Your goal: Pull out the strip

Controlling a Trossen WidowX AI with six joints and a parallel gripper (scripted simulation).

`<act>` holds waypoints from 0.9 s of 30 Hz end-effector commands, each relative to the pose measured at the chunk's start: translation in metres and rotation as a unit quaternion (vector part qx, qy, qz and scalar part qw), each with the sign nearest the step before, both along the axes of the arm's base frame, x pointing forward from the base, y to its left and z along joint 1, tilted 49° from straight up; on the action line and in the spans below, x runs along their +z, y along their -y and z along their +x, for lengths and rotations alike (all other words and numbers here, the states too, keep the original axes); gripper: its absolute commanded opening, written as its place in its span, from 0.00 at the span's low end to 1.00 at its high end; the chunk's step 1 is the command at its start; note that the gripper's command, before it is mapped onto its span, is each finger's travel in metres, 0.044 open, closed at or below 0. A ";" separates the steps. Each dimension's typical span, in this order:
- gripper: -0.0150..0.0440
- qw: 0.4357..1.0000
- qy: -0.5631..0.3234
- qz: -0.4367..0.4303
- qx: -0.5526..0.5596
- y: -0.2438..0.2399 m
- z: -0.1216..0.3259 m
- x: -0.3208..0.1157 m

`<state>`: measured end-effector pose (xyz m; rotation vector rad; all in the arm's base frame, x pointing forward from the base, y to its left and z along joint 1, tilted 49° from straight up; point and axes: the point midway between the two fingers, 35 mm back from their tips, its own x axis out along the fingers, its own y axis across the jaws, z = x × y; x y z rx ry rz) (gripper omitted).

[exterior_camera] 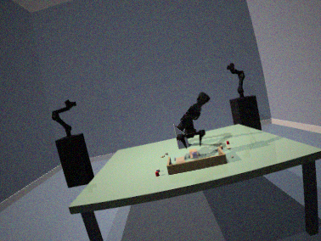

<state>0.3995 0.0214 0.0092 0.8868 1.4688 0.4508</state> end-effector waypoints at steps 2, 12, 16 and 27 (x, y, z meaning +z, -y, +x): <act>1.00 1.000 0.000 -0.002 0.000 0.005 0.019 0.001; 0.73 1.000 0.000 -0.002 0.000 0.002 0.026 -0.004; 0.68 1.000 0.000 -0.002 0.000 -0.003 0.027 -0.008; 0.68 1.000 0.000 -0.002 0.000 -0.016 0.029 -0.020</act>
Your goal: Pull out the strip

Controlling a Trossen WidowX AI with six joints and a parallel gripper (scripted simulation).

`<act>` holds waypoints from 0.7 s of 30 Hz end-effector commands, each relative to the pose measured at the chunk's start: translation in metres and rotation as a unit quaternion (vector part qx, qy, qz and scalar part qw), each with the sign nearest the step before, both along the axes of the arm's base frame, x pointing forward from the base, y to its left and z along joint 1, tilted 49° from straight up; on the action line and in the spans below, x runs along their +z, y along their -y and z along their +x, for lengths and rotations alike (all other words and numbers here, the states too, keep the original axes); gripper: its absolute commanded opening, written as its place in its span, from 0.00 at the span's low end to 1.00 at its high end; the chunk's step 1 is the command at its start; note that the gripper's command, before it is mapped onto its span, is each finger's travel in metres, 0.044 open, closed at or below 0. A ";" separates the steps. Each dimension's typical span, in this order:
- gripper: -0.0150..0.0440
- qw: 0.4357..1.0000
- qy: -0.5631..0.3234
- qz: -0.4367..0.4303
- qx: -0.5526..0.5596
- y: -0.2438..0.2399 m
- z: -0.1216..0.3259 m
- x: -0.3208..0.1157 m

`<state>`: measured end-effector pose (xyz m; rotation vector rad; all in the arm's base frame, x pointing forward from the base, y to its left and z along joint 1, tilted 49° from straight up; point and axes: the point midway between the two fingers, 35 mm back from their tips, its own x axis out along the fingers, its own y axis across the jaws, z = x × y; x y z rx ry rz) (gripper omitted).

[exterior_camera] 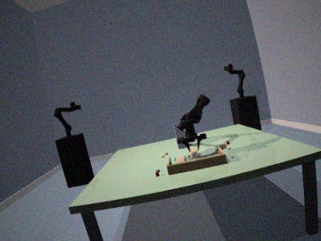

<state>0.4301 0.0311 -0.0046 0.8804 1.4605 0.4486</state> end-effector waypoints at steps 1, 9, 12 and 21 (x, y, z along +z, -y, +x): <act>0.68 1.000 -0.005 0.001 0.000 -0.007 -0.001 -0.007; 0.68 1.000 -0.004 0.002 0.001 -0.017 -0.001 -0.016; 0.68 1.000 -0.004 0.002 0.001 -0.021 -0.001 -0.019; 0.68 1.000 -0.004 0.002 0.001 -0.024 0.000 -0.022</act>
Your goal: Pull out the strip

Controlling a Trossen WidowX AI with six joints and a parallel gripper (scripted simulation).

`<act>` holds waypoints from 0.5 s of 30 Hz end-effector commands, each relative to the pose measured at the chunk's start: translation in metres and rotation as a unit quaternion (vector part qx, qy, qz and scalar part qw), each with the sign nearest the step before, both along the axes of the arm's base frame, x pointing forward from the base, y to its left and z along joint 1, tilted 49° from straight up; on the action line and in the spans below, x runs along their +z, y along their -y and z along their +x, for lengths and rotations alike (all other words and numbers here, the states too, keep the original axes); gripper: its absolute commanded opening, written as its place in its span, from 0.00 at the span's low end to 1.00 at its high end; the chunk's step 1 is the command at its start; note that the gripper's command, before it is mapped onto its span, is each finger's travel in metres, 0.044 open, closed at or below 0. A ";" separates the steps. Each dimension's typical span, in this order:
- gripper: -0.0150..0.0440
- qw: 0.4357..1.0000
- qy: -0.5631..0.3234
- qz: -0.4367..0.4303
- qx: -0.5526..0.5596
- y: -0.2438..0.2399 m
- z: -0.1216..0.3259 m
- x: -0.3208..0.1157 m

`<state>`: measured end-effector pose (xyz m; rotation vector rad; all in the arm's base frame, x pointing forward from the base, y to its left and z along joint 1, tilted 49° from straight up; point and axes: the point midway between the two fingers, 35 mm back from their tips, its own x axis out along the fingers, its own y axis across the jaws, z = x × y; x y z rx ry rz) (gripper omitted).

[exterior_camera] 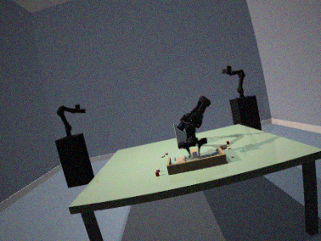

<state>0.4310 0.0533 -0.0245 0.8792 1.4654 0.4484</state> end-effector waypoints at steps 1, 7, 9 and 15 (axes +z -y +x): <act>0.63 1.000 0.000 0.000 0.000 0.000 0.000 0.000; 0.47 1.000 0.000 0.000 0.000 0.000 0.000 0.000; 0.44 1.000 0.000 0.000 0.000 0.000 0.000 0.000; 0.25 1.000 0.000 0.000 0.000 0.002 -0.003 0.001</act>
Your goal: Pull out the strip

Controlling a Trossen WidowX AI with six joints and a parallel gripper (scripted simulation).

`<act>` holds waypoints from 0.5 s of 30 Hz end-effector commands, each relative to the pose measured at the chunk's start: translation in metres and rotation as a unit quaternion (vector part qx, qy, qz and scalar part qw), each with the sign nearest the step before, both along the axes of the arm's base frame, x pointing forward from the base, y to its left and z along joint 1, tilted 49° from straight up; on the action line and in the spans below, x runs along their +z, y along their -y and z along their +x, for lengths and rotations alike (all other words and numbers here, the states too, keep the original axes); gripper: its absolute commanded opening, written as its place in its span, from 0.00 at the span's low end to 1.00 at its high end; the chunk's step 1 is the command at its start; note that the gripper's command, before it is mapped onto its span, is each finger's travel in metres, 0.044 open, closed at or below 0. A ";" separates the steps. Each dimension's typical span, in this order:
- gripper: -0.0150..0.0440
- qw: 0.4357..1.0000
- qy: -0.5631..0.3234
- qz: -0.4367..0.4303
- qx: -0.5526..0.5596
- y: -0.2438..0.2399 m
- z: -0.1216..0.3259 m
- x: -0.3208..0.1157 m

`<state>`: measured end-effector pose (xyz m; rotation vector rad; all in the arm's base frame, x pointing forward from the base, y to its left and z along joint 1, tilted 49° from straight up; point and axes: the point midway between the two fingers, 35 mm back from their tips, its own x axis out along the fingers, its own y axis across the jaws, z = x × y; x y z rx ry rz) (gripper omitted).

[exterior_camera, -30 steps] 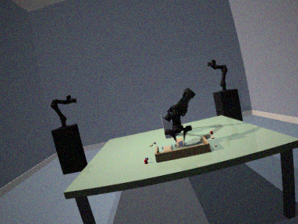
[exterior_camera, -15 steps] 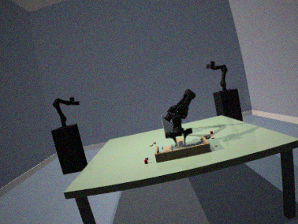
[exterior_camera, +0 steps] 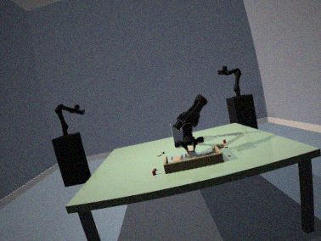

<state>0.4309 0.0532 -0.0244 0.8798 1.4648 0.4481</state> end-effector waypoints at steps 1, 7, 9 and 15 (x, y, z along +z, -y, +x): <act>0.25 1.000 -0.001 0.000 0.000 0.003 -0.006 0.002; 0.25 1.000 -0.002 0.000 0.000 0.017 -0.031 0.011; 0.25 1.000 -0.003 0.000 0.000 0.020 -0.040 0.014; 0.25 1.000 -0.004 0.002 0.000 0.029 -0.063 0.021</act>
